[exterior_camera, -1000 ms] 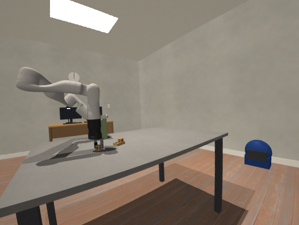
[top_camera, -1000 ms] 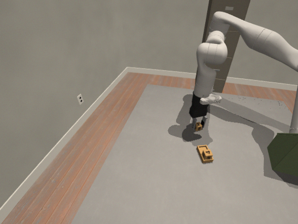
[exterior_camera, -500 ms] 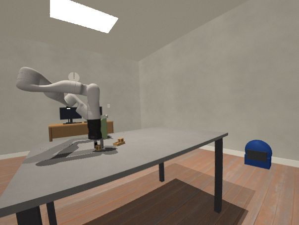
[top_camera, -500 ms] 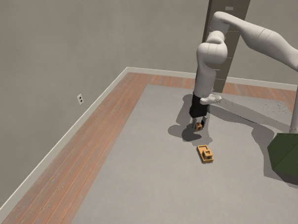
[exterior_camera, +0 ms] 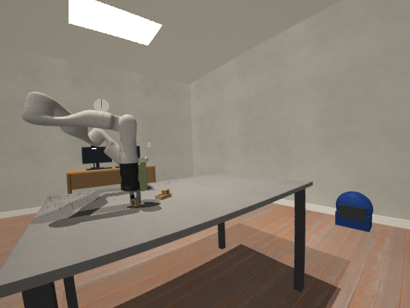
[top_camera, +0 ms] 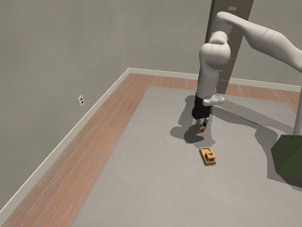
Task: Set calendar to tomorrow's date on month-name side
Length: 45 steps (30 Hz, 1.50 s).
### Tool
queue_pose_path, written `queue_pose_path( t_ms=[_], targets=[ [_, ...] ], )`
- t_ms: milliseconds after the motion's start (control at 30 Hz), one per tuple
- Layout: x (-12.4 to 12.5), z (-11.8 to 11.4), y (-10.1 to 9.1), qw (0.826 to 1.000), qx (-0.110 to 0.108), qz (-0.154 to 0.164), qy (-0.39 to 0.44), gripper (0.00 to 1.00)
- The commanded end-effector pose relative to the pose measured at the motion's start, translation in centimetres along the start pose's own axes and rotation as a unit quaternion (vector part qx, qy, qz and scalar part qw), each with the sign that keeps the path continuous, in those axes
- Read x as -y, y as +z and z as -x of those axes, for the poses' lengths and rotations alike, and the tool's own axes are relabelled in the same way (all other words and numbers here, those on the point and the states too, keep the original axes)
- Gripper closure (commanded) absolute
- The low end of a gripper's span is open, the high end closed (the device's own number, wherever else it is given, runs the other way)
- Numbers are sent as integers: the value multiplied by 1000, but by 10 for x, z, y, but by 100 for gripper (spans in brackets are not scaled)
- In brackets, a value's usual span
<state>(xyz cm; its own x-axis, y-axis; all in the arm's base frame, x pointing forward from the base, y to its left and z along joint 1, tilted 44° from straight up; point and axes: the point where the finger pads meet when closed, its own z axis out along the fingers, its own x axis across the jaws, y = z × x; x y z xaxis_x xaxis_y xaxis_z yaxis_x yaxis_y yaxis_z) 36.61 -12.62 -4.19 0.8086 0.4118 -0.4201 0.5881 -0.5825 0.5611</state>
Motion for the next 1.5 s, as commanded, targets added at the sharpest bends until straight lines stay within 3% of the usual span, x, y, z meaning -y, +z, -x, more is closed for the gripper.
queue_pose_path(
  t_ms=[0,800,1000,1067,1300,1467],
  targets=[
    [0,-1,-1,1000,-1,0,0,43],
    [0,-1,-4,1000,-1,0,0,43],
    [0,-1,-34,1000,-1,0,0,43],
    [0,-1,-34,1000,-1,0,0,43],
    [0,0,-84,1000,-1,0,0,43],
    [0,0,-100,1000,-1,0,0,43]
  ],
)
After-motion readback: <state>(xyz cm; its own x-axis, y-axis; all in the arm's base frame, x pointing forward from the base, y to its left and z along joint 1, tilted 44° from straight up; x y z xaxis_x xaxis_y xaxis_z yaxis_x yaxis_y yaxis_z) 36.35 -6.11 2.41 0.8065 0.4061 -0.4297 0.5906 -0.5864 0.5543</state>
